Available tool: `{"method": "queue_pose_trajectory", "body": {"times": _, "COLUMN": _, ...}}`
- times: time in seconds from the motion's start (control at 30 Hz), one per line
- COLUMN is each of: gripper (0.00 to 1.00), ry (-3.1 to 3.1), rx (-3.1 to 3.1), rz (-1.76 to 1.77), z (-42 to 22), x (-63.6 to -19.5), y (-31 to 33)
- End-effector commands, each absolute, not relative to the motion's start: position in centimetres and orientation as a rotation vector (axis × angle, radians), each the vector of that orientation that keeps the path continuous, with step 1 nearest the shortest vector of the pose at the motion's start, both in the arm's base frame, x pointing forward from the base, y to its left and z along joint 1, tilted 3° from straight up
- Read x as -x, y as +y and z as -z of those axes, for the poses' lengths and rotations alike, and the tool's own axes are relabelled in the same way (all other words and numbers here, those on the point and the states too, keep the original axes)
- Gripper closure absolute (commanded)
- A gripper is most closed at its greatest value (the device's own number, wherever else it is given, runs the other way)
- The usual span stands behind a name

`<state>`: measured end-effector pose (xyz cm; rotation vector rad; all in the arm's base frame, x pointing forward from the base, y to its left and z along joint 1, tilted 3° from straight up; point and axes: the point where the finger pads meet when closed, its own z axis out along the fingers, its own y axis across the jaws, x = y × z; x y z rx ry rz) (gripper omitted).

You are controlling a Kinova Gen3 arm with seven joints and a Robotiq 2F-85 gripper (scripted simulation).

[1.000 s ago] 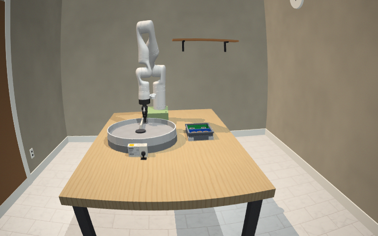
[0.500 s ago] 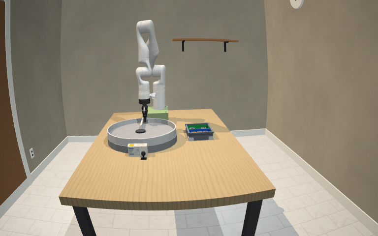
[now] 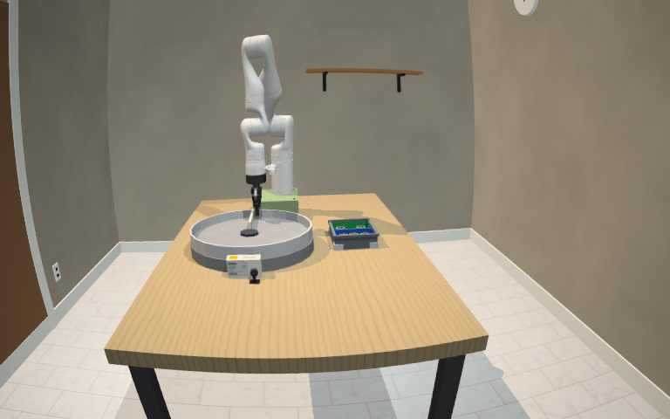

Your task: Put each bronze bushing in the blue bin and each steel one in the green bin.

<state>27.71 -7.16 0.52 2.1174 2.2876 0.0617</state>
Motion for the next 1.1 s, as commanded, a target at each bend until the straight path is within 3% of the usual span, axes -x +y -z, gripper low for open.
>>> {"method": "queue_pose_trajectory", "body": {"times": 0.0, "gripper": 1.00, "ry": 2.286, "rx": -2.117, "rz": -0.063, "z": -0.70, "x": -27.73, "y": -7.18}}
{"method": "queue_pose_trajectory", "body": {"times": 1.07, "gripper": 1.00, "ry": 2.286, "rx": -2.117, "rz": -0.063, "z": -1.61, "x": -27.69, "y": -7.20}}
